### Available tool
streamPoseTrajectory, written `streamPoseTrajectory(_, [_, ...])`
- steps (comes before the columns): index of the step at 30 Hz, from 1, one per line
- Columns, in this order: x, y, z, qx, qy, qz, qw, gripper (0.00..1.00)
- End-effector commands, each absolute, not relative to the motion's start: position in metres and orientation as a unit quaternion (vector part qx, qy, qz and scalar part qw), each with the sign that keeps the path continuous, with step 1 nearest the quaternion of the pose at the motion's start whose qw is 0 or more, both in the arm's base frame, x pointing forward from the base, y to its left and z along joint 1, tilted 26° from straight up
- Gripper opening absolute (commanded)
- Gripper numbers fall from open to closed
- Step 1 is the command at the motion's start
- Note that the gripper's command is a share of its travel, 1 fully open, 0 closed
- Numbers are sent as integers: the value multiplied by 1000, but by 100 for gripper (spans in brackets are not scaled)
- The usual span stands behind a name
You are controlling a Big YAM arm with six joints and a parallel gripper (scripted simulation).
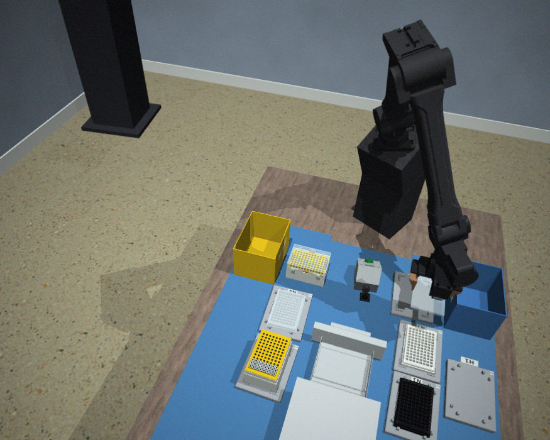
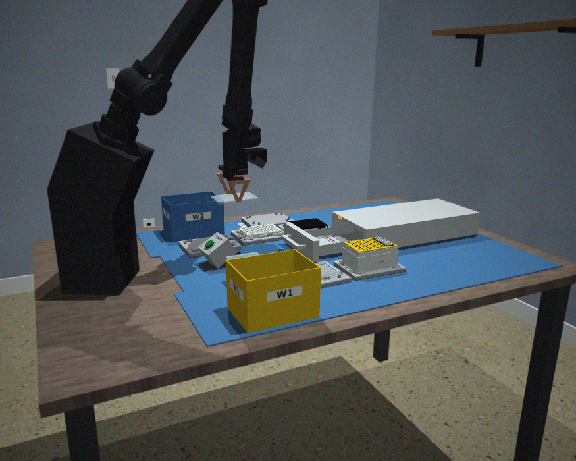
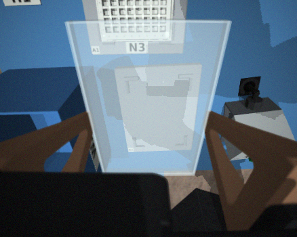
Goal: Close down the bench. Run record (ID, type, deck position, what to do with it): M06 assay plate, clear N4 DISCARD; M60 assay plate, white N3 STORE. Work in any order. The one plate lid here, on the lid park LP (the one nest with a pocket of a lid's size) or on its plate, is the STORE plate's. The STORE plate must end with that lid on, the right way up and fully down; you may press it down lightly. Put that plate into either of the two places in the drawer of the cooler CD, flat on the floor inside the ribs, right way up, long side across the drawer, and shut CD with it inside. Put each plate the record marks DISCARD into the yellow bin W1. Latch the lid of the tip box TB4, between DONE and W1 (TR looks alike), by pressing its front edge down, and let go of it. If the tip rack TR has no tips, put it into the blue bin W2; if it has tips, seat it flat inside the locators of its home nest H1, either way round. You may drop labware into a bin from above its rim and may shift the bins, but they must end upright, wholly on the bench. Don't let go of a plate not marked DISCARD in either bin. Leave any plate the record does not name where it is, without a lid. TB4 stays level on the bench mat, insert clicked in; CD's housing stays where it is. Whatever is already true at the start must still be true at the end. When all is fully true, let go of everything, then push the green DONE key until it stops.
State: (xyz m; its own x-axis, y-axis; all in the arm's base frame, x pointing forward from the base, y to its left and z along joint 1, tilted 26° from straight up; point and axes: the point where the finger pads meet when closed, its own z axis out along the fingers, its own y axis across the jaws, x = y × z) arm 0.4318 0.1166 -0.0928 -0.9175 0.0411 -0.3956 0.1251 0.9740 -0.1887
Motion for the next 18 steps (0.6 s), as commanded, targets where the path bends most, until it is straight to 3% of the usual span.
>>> streamPoseTrajectory(1, [445,115,-92,39,974,-109,194,0])
streamPoseTrajectory(18, [484,120,-76,39,974,-108,196,0])
